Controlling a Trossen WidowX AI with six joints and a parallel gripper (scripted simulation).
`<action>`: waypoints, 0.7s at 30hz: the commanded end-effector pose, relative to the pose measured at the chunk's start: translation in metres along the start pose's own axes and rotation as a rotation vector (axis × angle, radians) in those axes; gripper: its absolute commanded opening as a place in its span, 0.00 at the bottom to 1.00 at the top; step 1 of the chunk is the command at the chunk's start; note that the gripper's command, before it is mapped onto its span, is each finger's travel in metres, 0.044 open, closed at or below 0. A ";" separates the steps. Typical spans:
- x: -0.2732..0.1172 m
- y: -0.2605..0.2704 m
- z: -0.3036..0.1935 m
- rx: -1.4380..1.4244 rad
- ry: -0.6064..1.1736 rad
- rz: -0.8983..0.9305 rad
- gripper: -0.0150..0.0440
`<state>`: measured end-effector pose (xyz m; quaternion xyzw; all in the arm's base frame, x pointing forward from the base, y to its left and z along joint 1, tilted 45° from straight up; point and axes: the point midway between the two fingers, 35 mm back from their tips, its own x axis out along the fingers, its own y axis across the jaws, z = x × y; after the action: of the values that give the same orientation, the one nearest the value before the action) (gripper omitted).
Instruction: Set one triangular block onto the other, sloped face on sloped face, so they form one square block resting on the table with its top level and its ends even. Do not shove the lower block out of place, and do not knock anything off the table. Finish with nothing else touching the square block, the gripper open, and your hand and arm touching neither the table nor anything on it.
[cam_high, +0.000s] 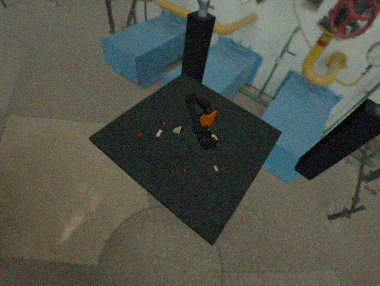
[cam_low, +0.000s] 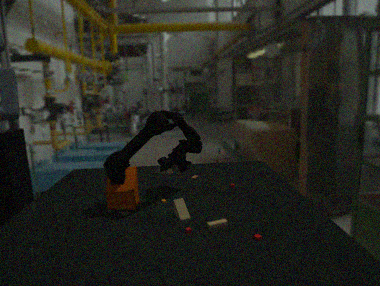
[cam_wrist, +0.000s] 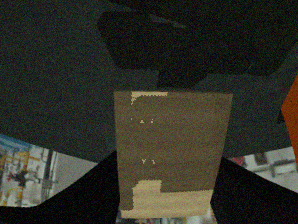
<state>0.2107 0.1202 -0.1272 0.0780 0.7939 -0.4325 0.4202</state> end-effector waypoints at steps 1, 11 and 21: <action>-0.006 0.000 -0.006 0.005 0.004 0.007 0.25; -0.002 0.000 -0.004 -0.146 -0.044 -0.012 0.25; 0.002 -0.001 -0.007 -0.476 -0.136 -0.062 0.25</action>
<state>0.2062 0.1237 -0.1264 -0.0370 0.8373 -0.2967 0.4577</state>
